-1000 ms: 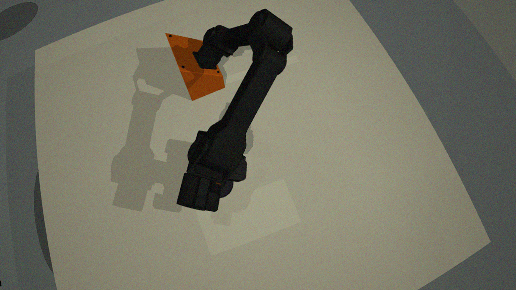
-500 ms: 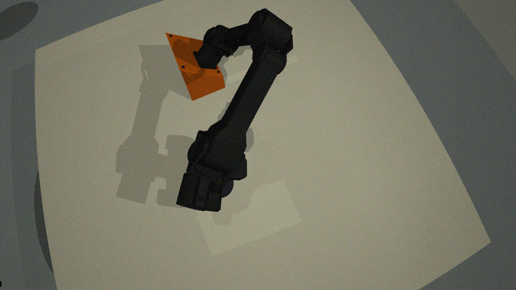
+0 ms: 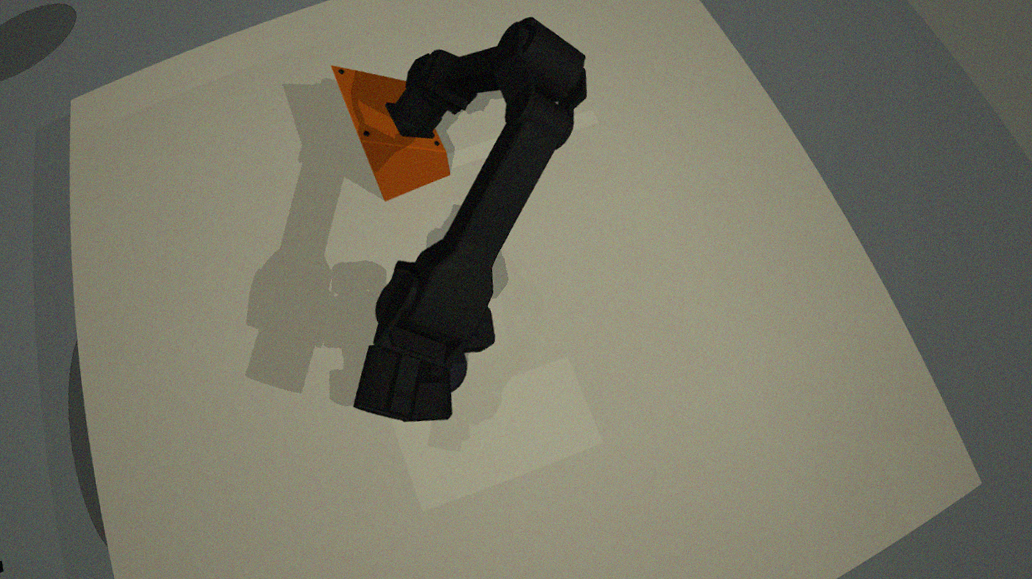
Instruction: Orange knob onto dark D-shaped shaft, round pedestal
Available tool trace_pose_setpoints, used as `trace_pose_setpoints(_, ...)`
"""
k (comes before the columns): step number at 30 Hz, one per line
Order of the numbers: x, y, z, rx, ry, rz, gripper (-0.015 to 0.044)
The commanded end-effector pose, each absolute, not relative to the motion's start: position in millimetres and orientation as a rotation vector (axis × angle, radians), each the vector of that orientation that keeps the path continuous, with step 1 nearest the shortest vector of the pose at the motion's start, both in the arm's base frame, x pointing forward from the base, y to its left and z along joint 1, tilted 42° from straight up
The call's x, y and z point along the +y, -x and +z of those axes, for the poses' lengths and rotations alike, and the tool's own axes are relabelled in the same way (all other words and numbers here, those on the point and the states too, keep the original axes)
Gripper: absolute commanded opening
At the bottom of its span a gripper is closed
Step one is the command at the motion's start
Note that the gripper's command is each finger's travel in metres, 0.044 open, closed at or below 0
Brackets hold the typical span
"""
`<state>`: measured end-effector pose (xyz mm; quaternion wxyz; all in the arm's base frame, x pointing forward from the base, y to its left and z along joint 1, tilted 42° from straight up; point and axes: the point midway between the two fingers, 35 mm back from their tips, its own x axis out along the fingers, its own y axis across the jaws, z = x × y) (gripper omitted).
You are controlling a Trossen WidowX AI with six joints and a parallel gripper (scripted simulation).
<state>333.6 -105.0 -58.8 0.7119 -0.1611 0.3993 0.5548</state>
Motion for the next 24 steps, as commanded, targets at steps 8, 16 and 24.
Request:
trace_pose_setpoints(8, -104.7, -334.8, -59.3, 0.882, 0.362, 1.232, 0.0)
trace_pose_setpoints(16, -107.6, -334.9, -55.8, 0.882, 0.362, 1.232, 0.0)
trace_pose_setpoints(24, -106.8, -334.7, -57.3, 0.754, 0.53, 1.328, 0.0)
